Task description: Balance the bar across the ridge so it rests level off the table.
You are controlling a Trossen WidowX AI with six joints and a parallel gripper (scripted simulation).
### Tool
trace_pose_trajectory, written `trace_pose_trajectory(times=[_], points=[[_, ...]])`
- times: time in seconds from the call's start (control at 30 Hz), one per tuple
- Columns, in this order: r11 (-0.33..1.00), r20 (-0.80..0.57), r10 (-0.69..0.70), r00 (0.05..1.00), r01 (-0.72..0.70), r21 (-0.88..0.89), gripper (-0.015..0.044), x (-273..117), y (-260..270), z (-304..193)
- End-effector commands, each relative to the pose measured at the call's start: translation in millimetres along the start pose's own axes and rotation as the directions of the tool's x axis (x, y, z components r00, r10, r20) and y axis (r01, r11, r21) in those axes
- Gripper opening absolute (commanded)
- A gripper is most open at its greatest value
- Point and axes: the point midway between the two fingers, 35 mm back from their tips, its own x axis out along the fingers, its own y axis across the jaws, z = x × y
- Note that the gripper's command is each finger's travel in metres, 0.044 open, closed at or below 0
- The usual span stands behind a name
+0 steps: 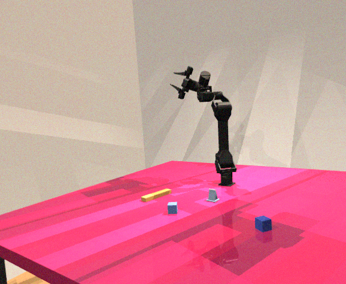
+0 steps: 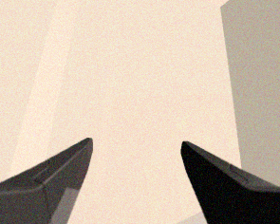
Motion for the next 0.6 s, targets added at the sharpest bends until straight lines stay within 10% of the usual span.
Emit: trace_pose_trajectory(times=[0.0, 0.57], points=[[0.991, -0.001, 0.010, 1.000, -0.010, 0.135, 0.0315, 18.2, 20.6, -0.2], [0.865, 0.019, 0.109, 0.994, -0.104, 0.491, 0.0315, 80.1, 91.3, 29.9]])
